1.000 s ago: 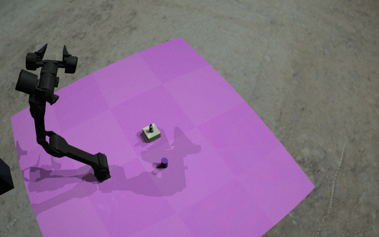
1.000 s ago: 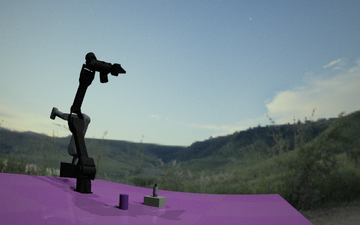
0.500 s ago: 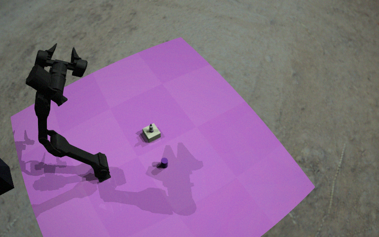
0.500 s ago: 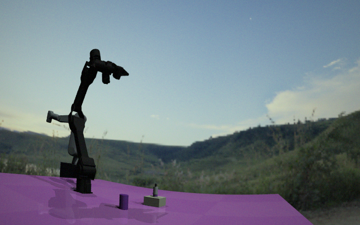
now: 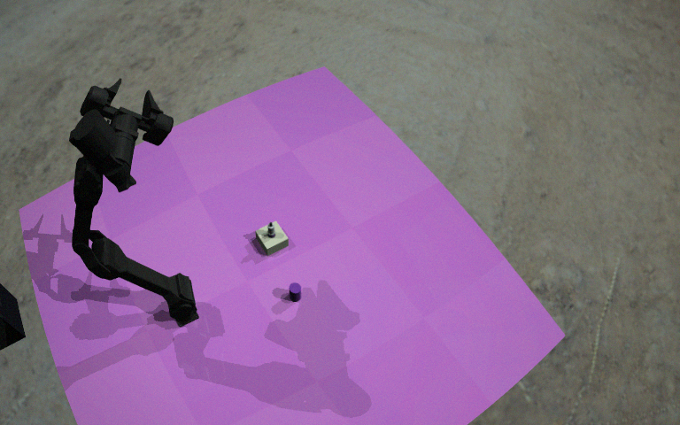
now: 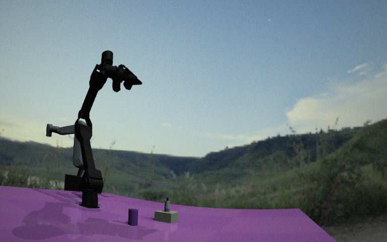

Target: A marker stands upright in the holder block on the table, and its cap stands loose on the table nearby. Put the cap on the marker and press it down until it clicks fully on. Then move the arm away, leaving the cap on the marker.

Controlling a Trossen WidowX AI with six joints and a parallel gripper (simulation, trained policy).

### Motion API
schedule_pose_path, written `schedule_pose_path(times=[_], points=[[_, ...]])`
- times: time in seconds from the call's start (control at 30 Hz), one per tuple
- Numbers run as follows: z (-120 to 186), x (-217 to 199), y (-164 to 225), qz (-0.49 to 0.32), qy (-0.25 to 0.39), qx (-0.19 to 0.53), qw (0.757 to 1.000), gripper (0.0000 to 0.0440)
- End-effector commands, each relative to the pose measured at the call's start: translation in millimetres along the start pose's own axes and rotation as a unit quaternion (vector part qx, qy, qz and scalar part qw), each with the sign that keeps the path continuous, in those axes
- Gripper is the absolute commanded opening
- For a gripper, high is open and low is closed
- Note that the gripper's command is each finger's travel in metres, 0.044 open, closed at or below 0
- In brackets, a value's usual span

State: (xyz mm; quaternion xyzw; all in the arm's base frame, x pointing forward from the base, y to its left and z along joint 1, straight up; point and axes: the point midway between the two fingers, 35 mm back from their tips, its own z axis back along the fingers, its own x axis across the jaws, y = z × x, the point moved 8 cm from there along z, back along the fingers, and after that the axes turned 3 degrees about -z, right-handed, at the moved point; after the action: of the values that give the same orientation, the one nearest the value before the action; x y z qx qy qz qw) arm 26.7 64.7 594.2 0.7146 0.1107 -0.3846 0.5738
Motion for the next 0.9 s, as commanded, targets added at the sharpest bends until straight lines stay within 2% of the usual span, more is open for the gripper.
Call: schedule_pose_path(times=[0.0,0.87], points=[[-1,9,2,-0.017,-0.003,-0.004,1.0,0.032],[-9,69,15,-0.142,-0.048,-0.014,0.989,0.0329]])
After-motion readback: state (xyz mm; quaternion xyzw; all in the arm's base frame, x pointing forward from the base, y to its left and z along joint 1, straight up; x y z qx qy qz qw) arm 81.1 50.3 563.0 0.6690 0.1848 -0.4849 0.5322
